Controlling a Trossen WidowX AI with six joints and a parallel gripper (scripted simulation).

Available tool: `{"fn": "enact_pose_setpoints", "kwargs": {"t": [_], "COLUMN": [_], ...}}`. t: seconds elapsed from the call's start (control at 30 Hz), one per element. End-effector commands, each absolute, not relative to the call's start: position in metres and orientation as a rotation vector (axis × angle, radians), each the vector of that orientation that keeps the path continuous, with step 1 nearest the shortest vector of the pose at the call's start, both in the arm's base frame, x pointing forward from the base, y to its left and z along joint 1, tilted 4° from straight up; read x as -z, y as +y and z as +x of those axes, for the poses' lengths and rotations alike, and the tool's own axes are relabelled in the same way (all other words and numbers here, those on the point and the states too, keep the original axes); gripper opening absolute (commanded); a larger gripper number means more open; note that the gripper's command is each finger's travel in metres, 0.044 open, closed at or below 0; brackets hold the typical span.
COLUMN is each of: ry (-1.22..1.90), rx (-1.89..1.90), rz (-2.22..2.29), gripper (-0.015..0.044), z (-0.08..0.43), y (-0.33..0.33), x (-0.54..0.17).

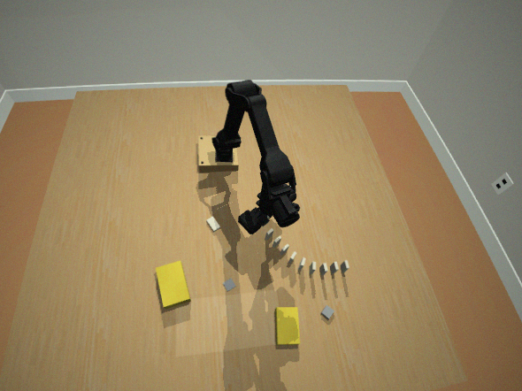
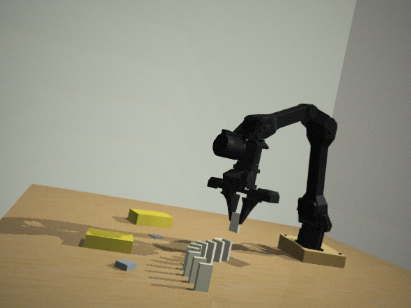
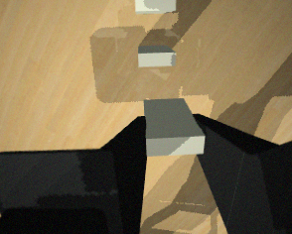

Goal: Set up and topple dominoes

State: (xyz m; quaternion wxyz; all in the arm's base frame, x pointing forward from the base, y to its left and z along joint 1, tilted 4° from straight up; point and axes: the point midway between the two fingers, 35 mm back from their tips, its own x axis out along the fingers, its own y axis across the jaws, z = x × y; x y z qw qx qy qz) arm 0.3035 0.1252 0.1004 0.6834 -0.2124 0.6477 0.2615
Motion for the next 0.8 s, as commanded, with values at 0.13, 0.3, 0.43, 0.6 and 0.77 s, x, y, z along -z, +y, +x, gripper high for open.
{"fn": "enact_pose_setpoints", "kwargs": {"t": [0.13, 0.3, 0.43, 0.6, 0.77], "ry": [1.460, 1.460, 1.460, 1.460, 1.460], "rx": [-0.583, -0.583, -0.583, -0.583, -0.583], "rz": [-0.474, -0.474, -0.474, -0.474, -0.474], "gripper": [0.0107, 0.0107, 0.0107, 0.0107, 0.0133], "z": [0.300, 0.297, 0.296, 0.296, 0.296], "y": [0.127, 0.127, 0.127, 0.127, 0.127], "x": [-0.062, -0.040, -0.037, -0.037, -0.037]}}
